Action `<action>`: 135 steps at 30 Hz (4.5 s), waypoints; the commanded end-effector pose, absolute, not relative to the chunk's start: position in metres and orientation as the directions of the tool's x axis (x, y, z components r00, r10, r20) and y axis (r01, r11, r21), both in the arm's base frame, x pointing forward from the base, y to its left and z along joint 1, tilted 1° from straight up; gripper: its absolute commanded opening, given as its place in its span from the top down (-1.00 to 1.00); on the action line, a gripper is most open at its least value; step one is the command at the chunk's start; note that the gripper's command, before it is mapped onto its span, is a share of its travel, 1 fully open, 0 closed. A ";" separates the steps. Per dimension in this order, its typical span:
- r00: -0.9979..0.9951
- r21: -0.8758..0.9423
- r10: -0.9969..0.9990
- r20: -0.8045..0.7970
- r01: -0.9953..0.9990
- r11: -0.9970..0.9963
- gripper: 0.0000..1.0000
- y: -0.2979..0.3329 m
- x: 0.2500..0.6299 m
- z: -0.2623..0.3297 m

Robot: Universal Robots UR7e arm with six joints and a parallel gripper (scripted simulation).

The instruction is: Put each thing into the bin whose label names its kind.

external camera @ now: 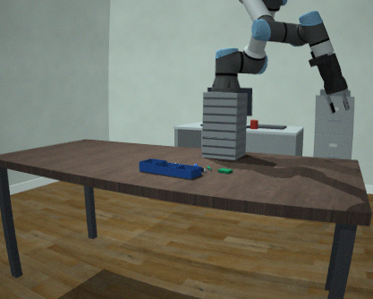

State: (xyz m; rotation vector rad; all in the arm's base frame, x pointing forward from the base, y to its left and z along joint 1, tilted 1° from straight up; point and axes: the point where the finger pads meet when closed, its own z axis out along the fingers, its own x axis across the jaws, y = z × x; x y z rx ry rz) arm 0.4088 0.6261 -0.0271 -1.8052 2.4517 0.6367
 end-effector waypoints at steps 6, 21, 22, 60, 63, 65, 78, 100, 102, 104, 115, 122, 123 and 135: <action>-0.326 0.304 -0.908 -0.264 -0.921 0.242 -1.00 0.626 0.409 -0.026; -0.326 0.304 -0.908 -0.264 -0.921 0.242 0.39 0.627 0.409 -0.059; -0.326 0.304 -0.908 -0.264 -0.921 0.242 0.39 0.627 0.409 -0.068; -0.804 0.304 -0.588 -0.093 -0.585 0.752 0.39 0.476 0.473 -0.105; -0.821 0.302 -0.565 -0.086 -0.562 0.770 0.39 0.458 0.477 -0.106; -0.848 0.298 -0.525 -0.074 -0.521 0.800 0.39 0.450 0.479 -0.107; -0.939 0.276 -0.344 -0.029 -0.338 0.900 0.39 0.391 0.488 -0.110; -0.986 0.199 0.160 0.050 0.167 0.966 0.39 0.270 0.484 -0.114; -0.986 0.199 0.160 0.050 0.167 0.966 0.39 0.270 0.484 -0.114; -0.976 0.190 0.209 0.055 0.215 0.958 0.39 0.256 0.481 -0.114; -0.911 0.153 0.407 0.069 0.413 0.898 0.39 0.208 0.469 -0.114; -0.822 0.121 0.564 0.075 0.569 0.813 0.39 0.174 0.456 -0.114; -0.793 0.113 0.604 0.075 0.609 0.785 0.39 0.166 0.452 -0.114; -0.610 0.070 0.789 0.069 0.792 0.606 0.39 0.119 0.427 -0.113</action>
